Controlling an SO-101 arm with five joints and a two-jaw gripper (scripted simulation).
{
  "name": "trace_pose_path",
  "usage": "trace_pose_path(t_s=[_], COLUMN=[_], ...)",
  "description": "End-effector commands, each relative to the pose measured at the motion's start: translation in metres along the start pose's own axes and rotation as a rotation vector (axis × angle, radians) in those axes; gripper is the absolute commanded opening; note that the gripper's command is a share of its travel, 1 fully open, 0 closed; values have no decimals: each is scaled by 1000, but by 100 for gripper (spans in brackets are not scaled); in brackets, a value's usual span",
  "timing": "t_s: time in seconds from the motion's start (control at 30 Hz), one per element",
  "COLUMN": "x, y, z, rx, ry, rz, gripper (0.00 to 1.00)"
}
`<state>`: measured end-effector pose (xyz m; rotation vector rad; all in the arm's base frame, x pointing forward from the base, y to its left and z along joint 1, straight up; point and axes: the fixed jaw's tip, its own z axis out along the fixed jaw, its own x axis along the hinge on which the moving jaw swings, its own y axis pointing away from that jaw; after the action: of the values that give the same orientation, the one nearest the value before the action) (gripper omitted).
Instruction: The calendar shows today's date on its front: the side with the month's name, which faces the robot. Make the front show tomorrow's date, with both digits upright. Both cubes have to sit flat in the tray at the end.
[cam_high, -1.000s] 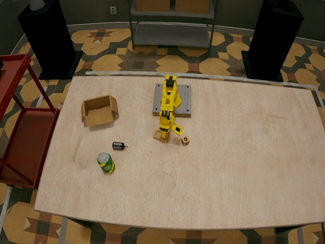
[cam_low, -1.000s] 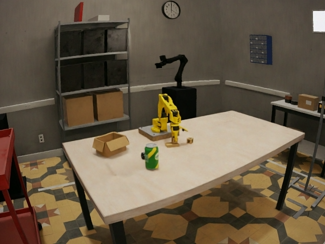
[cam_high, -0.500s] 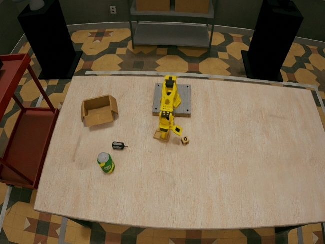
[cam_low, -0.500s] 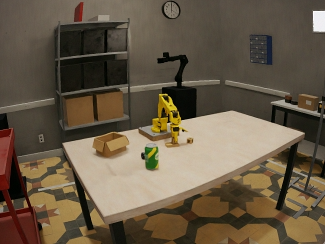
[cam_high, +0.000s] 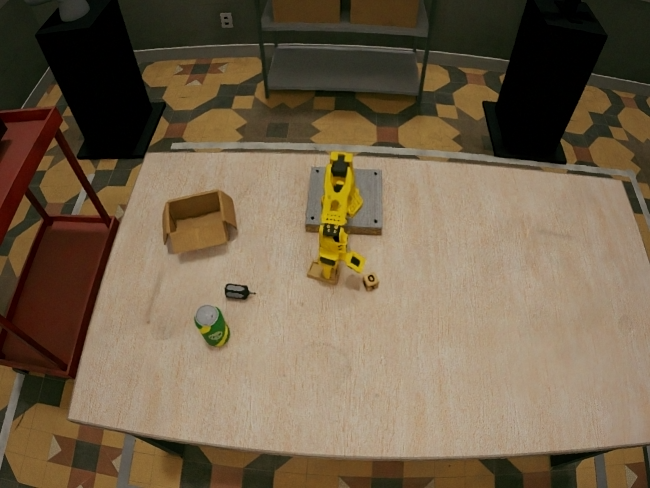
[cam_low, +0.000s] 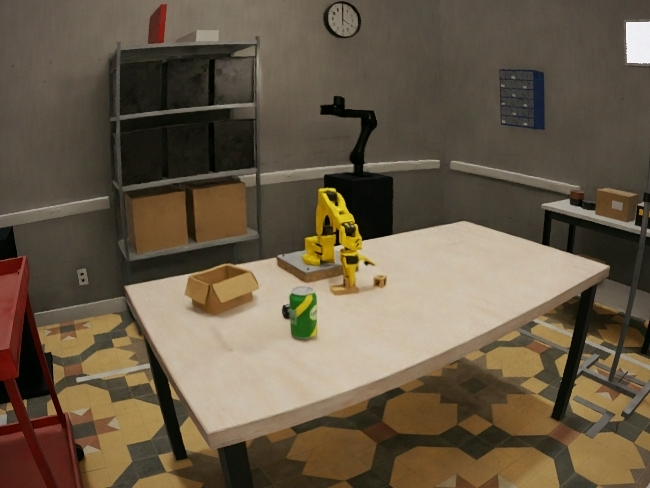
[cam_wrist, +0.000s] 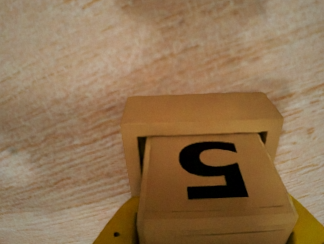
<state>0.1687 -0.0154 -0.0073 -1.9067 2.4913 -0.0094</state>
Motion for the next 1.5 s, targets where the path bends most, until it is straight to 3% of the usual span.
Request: trace_pose_path(t_s=[0.0, 0.23, 0.57, 1.2, 1.47], x=[2, 2, 2, 2, 2], y=[3, 3, 3, 3, 3], z=[3, 3, 3, 3, 3], rx=[-16, -16, -16, -16, -16], ry=[1, 1, 1, 1, 1], rz=[2, 2, 2, 2, 2], gripper=[6, 18, 19, 34, 36])
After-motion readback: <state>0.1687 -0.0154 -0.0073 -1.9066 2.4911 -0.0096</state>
